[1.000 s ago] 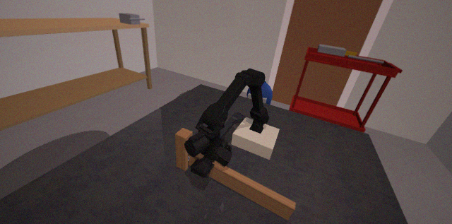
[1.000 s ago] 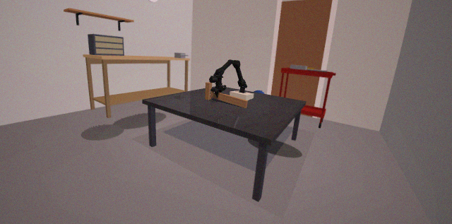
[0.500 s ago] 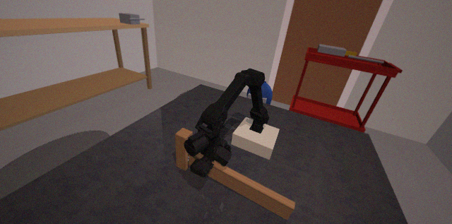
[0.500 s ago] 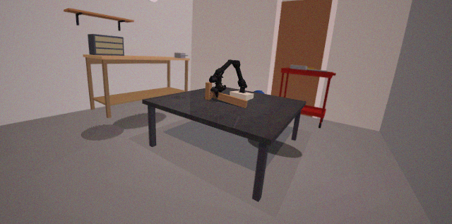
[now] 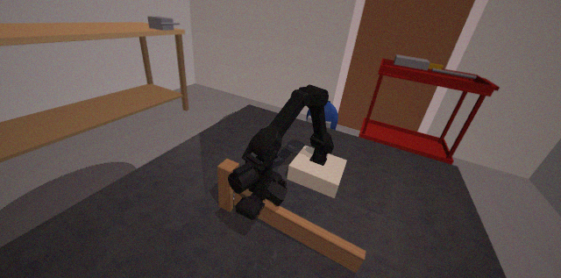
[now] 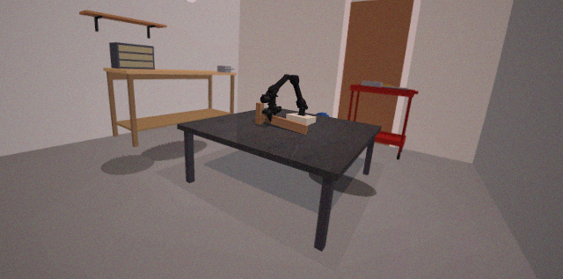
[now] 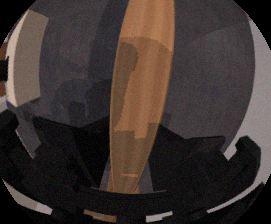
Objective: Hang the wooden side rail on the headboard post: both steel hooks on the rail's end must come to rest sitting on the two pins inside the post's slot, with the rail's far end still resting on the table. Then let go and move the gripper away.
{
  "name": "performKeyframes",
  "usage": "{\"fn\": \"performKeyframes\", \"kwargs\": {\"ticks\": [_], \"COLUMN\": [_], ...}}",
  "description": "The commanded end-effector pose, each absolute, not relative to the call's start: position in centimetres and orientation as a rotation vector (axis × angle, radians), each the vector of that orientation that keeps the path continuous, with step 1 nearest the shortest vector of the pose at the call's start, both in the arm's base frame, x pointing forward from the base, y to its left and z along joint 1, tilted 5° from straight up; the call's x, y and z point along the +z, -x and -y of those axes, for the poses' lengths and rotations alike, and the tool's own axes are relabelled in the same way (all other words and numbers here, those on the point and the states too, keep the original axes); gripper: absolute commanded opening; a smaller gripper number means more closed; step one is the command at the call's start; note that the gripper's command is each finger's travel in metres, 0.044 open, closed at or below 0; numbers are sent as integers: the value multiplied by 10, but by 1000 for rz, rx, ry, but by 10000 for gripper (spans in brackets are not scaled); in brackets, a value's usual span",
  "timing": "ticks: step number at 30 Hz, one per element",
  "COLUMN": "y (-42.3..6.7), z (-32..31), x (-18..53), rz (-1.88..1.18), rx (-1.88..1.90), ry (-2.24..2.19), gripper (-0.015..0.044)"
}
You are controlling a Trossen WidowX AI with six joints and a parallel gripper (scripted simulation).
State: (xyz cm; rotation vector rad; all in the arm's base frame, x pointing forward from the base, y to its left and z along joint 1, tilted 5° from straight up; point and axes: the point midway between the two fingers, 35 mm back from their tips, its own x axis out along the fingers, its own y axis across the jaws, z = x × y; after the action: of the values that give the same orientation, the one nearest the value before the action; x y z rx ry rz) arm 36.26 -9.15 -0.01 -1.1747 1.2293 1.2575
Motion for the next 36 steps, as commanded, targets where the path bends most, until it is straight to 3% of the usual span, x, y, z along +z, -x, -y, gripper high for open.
{"fn": "performKeyframes", "kwargs": {"ticks": [1, 36], "y": [-363, -366], "z": [93, 96], "x": [2, 4], "rz": [-1228, -1228], "rx": [1252, 1252], "ry": [1183, 1183], "gripper": [0, 0]}}
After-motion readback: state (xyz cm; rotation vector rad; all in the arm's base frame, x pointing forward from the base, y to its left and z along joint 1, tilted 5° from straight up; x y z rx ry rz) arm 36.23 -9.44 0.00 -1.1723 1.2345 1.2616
